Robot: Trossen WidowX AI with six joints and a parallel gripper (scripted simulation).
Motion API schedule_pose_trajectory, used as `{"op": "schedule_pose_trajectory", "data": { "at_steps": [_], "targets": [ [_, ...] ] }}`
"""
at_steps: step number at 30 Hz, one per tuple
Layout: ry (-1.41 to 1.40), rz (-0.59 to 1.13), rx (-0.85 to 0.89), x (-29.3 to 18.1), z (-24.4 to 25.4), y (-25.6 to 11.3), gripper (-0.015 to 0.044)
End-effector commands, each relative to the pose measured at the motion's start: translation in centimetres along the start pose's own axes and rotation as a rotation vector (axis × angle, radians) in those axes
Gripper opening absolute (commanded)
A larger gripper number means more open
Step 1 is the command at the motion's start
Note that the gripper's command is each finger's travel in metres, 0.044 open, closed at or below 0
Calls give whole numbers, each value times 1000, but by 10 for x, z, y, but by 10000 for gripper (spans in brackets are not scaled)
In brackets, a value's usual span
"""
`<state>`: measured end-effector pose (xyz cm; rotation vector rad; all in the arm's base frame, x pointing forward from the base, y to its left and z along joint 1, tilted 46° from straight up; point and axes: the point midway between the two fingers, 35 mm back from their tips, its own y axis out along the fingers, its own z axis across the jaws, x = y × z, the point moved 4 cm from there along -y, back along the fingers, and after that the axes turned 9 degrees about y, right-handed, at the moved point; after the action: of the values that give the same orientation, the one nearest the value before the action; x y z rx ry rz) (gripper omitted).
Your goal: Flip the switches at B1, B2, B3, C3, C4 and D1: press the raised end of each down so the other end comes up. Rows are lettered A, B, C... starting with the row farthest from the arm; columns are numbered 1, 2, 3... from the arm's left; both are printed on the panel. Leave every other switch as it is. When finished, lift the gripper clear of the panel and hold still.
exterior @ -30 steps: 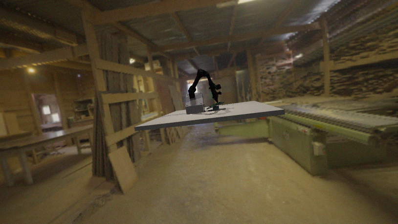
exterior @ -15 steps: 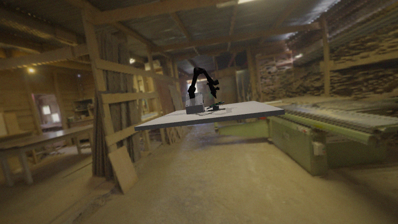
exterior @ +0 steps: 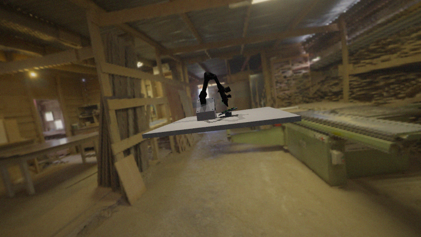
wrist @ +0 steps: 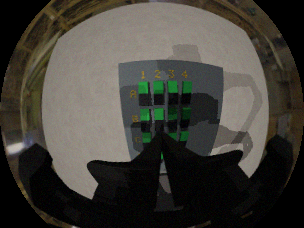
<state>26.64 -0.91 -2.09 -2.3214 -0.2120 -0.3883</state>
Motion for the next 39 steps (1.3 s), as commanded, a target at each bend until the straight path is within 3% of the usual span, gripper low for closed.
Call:
{"op": "schedule_pose_trajectory", "data": {
  "at_steps": [1, 18, 39],
  "targets": [
    [-14, -6, -4, -4, -1, 7, 0],
    [-15, -6, -5, -4, -1, 30, 0],
    [-15, -6, -5, -4, -1, 31, 0]
  ]
}}
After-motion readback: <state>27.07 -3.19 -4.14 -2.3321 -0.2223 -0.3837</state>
